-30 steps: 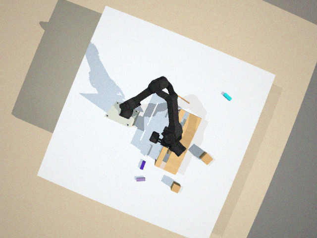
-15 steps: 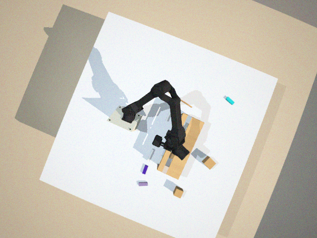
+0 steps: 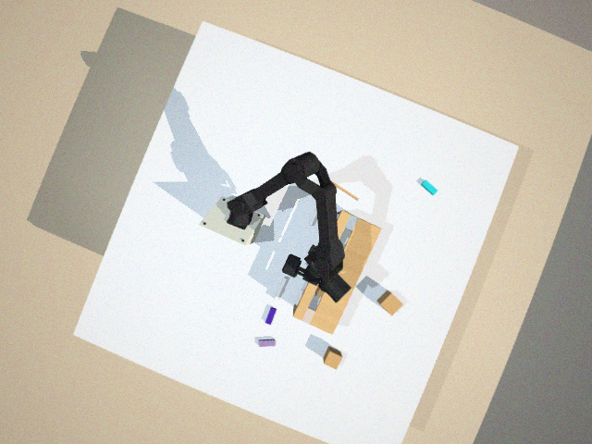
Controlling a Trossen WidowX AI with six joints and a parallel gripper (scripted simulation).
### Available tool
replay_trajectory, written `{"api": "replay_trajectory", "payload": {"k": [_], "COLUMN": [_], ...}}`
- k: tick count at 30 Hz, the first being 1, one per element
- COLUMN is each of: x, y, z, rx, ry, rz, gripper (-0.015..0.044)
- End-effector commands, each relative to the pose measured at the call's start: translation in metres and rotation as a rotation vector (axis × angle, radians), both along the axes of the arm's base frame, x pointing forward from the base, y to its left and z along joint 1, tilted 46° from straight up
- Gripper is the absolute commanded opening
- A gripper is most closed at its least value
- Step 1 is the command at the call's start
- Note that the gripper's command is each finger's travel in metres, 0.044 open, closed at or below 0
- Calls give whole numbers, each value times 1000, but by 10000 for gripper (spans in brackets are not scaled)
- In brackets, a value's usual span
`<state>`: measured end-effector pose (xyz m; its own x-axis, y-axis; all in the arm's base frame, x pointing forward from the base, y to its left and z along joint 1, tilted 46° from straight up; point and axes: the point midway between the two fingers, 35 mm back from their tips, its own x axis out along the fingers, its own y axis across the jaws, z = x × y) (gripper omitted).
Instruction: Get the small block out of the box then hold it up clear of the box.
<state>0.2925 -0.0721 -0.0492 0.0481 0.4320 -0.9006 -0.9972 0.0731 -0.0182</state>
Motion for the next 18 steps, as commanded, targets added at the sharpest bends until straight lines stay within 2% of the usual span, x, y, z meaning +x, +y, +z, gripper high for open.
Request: {"api": "replay_trajectory", "payload": {"k": [1, 18], "x": [0, -1], "y": [-4, -16], "z": [-6, -18], "rx": [-3, -4], "ry": [6, 5], "rz": [4, 4], "gripper": [400, 400]}}
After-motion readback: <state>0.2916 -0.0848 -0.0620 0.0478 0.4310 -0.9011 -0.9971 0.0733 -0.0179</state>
